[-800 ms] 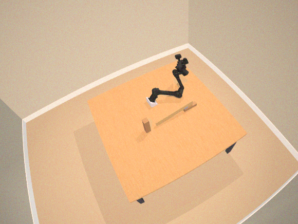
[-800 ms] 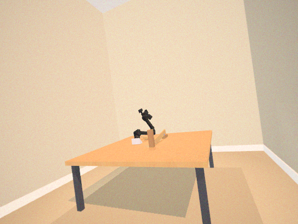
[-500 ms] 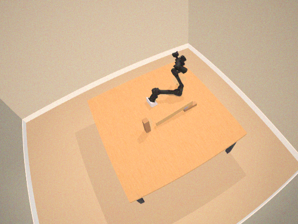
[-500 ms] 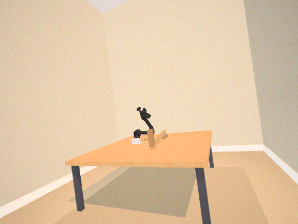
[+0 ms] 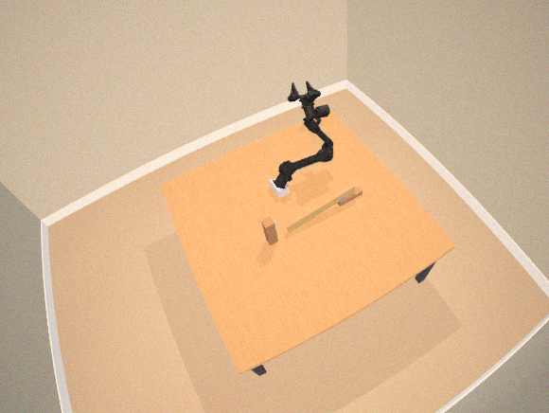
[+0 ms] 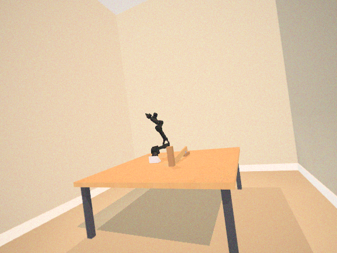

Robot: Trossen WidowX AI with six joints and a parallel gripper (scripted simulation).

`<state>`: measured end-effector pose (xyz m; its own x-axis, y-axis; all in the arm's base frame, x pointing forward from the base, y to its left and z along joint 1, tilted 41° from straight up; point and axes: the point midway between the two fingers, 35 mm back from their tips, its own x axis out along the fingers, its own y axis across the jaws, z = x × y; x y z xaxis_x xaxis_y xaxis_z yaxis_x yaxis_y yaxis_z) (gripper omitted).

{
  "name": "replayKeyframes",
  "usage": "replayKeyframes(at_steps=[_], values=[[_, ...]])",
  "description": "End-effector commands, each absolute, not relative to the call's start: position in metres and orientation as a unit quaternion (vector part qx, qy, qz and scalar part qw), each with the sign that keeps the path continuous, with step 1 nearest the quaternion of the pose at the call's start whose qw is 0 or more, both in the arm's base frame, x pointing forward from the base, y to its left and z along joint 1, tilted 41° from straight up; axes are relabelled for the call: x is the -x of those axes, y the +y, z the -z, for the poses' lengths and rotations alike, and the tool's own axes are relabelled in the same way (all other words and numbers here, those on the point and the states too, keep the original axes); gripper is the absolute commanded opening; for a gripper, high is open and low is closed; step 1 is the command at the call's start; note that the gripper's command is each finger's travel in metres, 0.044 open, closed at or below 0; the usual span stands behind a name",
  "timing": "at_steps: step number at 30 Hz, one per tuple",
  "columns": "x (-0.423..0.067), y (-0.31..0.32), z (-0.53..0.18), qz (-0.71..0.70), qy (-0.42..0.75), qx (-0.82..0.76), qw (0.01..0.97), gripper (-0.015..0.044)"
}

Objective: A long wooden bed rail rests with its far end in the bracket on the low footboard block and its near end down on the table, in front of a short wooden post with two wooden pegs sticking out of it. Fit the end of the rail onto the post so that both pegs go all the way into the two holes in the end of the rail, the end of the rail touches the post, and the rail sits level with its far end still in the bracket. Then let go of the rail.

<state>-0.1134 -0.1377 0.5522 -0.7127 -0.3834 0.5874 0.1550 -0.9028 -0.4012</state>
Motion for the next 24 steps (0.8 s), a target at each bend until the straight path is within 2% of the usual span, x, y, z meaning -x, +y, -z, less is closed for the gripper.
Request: replayKeyframes(at_steps=[1, 13, 18, 24], values=[[0.092, -0.195, -0.539, 0.865, 0.244, 0.377, 0.225, 0.044], [-0.025, -0.331, -0.446, 0.619, 0.443, 0.472, 0.446, 0.044], [-0.087, -0.356, -0.39, 0.476, 0.492, 0.509, 0.522, 0.044], [-0.16, -0.357, -0.318, 0.288, 0.52, 0.543, 0.594, 0.044]])
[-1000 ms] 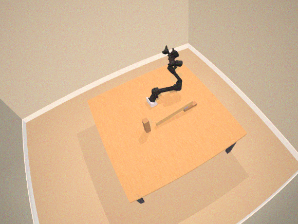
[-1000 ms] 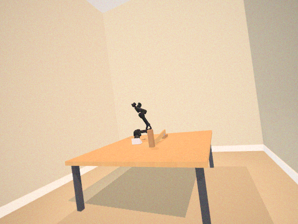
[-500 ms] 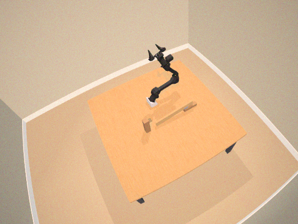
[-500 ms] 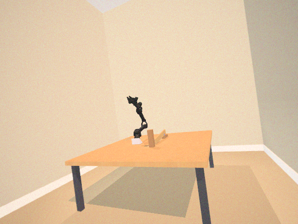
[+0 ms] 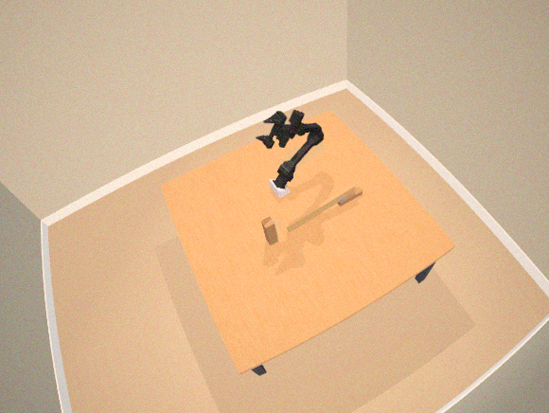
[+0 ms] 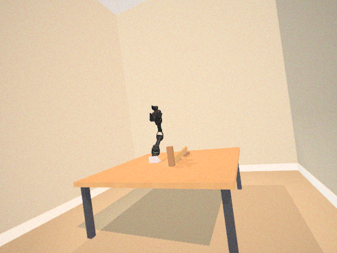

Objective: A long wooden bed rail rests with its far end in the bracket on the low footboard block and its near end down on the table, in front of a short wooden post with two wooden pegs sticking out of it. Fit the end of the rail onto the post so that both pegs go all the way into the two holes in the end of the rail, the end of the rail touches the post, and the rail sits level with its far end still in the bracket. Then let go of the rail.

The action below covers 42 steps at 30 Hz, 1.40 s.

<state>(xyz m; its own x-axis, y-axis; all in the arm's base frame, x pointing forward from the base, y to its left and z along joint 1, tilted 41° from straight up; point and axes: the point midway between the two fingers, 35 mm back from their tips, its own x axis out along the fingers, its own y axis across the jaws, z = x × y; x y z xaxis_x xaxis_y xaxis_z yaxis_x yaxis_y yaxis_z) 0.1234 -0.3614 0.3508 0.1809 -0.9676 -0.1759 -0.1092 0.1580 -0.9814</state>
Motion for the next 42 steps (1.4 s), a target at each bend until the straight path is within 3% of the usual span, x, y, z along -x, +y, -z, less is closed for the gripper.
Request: replayKeyframes(at_steps=[1, 12, 20, 34, 42], values=[[-0.172, -0.355, -0.306, 0.255, 0.521, 0.547, 0.604, 0.044], [-0.251, -0.303, -0.212, 0.01, 0.507, 0.563, 0.652, 0.044], [-0.292, -0.222, -0.136, -0.24, 0.457, 0.538, 0.666, 0.044], [-0.288, -0.038, -0.066, -0.649, 0.295, 0.338, 0.614, 0.044], [-0.286, -0.023, -0.063, -0.679, 0.279, 0.308, 0.605, 0.044]])
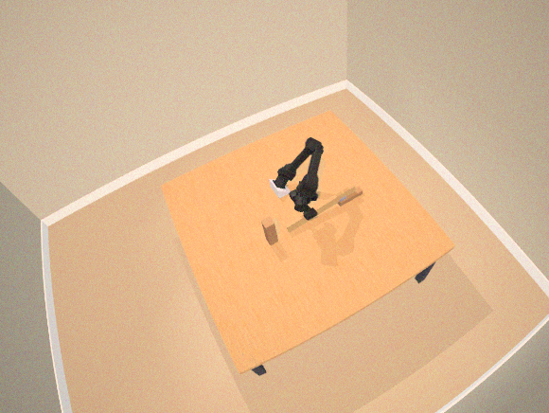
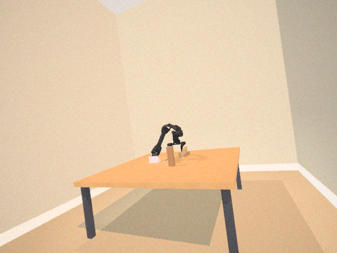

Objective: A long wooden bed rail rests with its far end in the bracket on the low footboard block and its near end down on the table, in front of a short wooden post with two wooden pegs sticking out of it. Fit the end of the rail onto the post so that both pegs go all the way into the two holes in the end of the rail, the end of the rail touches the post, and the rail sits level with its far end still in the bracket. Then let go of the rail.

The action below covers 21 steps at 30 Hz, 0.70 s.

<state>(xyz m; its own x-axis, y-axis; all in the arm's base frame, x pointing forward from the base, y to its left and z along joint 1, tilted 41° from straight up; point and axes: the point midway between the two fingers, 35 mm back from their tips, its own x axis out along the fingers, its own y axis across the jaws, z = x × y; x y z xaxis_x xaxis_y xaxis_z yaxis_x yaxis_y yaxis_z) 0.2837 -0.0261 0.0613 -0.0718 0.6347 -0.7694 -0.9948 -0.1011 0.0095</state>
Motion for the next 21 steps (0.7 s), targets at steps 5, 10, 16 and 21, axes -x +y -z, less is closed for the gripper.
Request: replayKeyframes(at_steps=[5, 10, 16, 21], values=[[-0.286, -0.019, -0.059, -0.679, 0.279, 0.308, 0.605, 0.044], [-0.286, -0.014, -0.052, -0.679, 0.279, 0.308, 0.605, 0.044], [-0.286, -0.008, -0.044, -0.679, 0.279, 0.308, 0.606, 0.044], [-0.285, -0.003, -0.038, -0.679, 0.279, 0.308, 0.606, 0.044]])
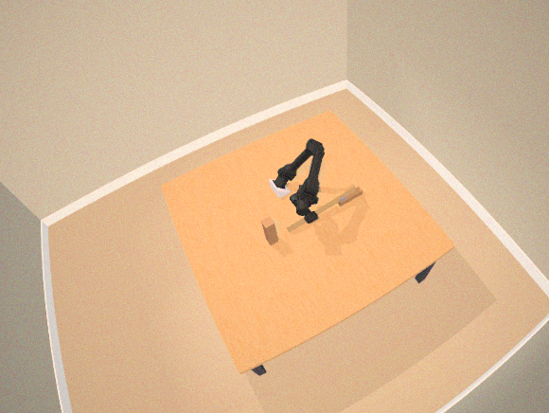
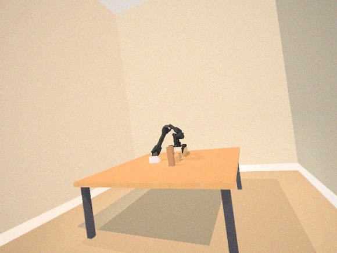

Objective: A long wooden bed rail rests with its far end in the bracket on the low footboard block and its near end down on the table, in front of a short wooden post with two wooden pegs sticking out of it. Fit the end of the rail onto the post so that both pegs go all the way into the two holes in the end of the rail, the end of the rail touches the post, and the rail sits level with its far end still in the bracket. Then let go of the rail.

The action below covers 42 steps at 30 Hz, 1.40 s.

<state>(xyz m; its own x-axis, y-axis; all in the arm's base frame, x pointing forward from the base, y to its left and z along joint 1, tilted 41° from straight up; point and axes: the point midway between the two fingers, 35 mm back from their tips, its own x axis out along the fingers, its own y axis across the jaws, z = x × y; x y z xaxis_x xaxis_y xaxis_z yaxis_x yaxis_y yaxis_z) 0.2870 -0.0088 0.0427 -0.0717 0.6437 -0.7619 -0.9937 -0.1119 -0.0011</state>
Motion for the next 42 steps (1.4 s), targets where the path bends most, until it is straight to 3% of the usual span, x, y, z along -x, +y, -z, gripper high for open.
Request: replayKeyframes(at_steps=[1, 26, 41, 42], values=[[-0.285, -0.002, -0.037, -0.679, 0.279, 0.308, 0.606, 0.044], [-0.28, 0.022, -0.009, -0.679, 0.278, 0.307, 0.606, 0.044], [-0.28, 0.022, -0.009, -0.679, 0.278, 0.307, 0.606, 0.0046], [-0.28, 0.022, -0.009, -0.679, 0.278, 0.307, 0.606, 0.004]])
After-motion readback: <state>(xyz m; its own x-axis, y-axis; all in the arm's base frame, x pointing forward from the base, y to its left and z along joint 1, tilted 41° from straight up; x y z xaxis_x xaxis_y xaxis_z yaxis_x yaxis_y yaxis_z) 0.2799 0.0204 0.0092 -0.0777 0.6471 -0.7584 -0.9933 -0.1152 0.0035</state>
